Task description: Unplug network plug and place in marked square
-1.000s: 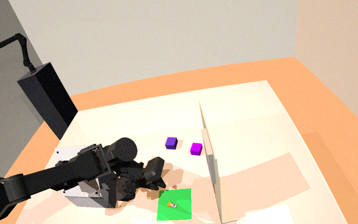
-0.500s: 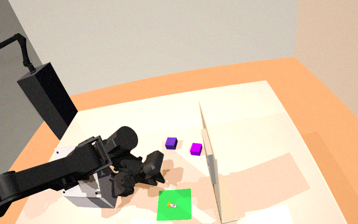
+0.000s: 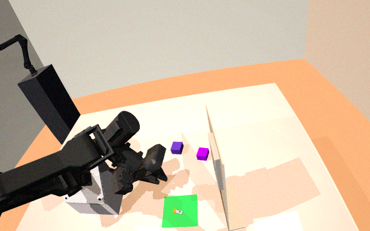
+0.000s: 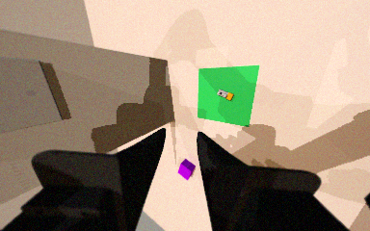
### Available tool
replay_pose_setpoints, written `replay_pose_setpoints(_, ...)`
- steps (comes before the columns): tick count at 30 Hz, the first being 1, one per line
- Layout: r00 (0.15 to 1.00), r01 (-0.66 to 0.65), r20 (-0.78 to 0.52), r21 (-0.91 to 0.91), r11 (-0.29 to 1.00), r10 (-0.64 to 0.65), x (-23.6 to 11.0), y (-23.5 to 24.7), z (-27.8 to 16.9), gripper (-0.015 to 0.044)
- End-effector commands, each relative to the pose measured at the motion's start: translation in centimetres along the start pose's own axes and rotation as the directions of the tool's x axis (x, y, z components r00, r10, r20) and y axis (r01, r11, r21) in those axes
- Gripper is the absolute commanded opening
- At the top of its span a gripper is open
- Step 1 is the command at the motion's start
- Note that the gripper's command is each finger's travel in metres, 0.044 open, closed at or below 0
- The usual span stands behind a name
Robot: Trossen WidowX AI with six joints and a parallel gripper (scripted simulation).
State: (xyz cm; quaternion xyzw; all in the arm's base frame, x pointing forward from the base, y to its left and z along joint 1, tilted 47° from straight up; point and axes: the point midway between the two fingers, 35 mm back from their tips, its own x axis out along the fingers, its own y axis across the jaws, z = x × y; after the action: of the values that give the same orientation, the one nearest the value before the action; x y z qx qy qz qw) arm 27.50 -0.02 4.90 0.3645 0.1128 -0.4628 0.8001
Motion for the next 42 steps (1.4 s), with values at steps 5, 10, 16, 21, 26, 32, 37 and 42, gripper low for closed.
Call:
replay_pose_setpoints(5, 1.0, -0.014, 0.008, 0.011, 1.0, 0.013, -2.1, 1.5, 0.4, 0.0156)
replay_pose_setpoints(10, 1.0, -0.021, 0.014, 0.01, 1.0, 0.021, -3.6, 2.1, 0.7, 0.0156)
replay_pose_setpoints(16, 0.999, -0.028, 0.018, 0.009, 1.0, 0.028, -4.6, 2.6, 1.1, 0.0156)
replay_pose_setpoints(21, 0.999, -0.028, 0.018, 0.009, 1.0, 0.028, -4.6, 2.6, 1.1, 0.0287)
replay_pose_setpoints(26, 0.999, -0.028, 0.018, 0.009, 1.0, 0.028, -4.6, 2.6, 1.1, 0.0419)
replay_pose_setpoints(32, 0.999, -0.028, 0.018, 0.009, 1.0, 0.028, -4.6, 2.6, 1.1, 0.044)
replay_pose_setpoints(37, 0.999, -0.028, 0.018, 0.009, 1.0, 0.028, -4.6, 2.6, 1.1, 0.044)
replay_pose_setpoints(42, 0.999, -0.028, 0.018, 0.009, 1.0, 0.028, -4.6, 2.6, 1.1, 0.044)
